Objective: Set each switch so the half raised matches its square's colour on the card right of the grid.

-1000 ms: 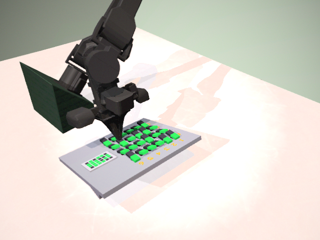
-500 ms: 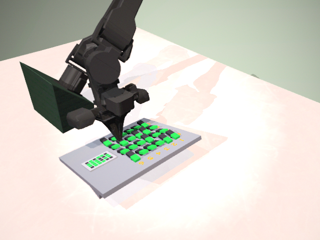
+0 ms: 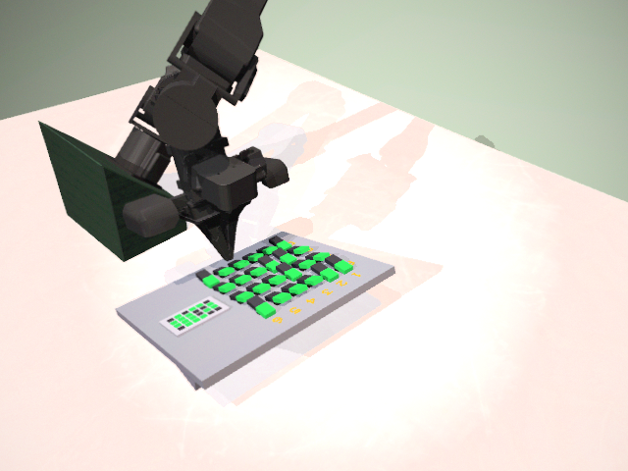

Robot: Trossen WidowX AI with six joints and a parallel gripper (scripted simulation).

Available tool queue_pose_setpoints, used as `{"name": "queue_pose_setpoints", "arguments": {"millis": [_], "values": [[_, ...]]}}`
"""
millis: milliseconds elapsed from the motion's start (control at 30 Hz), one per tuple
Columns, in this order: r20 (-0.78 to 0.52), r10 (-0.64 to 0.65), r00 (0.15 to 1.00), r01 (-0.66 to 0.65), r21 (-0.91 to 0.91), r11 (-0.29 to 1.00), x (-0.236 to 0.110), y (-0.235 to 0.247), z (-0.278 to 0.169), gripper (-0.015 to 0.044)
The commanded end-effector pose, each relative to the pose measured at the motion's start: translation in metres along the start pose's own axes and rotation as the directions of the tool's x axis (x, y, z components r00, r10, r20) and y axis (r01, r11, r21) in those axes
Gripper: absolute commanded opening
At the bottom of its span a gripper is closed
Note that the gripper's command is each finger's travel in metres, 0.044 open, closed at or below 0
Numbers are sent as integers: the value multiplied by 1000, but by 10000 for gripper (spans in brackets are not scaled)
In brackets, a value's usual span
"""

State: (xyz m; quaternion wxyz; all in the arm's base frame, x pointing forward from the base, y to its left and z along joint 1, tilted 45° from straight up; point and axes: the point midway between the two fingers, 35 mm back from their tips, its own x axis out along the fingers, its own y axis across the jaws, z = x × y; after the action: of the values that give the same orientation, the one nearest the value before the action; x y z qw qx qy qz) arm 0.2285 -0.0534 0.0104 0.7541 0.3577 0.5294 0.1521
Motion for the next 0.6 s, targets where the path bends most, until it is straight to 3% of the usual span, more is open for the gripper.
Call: {"name": "queue_pose_setpoints", "arguments": {"millis": [0,433,567], "values": [[2,-4,1000,4,-10,1000,-40,1,4,0],[0,-2,1000,2,-8,1000,-42,23,-18,0],[-19,-2,1000,2,-9,1000,-15,23,-17,0]]}}
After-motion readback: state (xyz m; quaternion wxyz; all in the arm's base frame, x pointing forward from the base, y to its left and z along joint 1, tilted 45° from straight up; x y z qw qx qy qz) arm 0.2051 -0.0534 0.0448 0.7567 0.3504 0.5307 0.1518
